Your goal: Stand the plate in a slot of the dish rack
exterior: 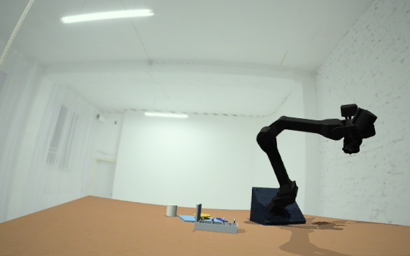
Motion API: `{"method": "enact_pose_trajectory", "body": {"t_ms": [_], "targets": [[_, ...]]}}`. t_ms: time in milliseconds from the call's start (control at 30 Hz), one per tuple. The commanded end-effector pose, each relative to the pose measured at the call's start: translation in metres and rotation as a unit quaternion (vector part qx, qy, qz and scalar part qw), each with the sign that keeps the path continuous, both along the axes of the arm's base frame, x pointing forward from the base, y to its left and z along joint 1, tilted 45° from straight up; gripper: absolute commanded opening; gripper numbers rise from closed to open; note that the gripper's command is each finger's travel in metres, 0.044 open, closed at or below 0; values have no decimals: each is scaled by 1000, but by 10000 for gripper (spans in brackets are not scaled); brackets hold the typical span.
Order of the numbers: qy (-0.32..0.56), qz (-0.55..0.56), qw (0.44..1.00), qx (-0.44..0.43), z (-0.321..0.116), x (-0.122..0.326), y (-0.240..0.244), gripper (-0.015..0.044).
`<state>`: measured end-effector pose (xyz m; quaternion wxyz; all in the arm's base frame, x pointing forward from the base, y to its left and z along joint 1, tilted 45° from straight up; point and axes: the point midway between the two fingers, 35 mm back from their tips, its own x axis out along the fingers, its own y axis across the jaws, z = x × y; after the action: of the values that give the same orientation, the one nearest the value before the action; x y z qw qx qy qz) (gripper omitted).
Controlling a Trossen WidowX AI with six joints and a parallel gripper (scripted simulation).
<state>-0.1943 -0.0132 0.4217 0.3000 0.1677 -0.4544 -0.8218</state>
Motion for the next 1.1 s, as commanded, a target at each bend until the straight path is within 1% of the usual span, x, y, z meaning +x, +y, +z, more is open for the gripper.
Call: {"method": "enact_pose_trajectory", "body": {"t_ms": [0, 300, 600, 833, 1067], "targets": [[0, -1, 1000, 0, 0, 0, 0, 400], [14, -80, 996, 24, -2, -7, 33, 400], [7, -228, 973, 45, -8, -8, 107, 400], [-8, -341, 938, 63, -16, 9, 168, 400], [-31, -449, 890, 80, -27, 42, 224, 400]]}}
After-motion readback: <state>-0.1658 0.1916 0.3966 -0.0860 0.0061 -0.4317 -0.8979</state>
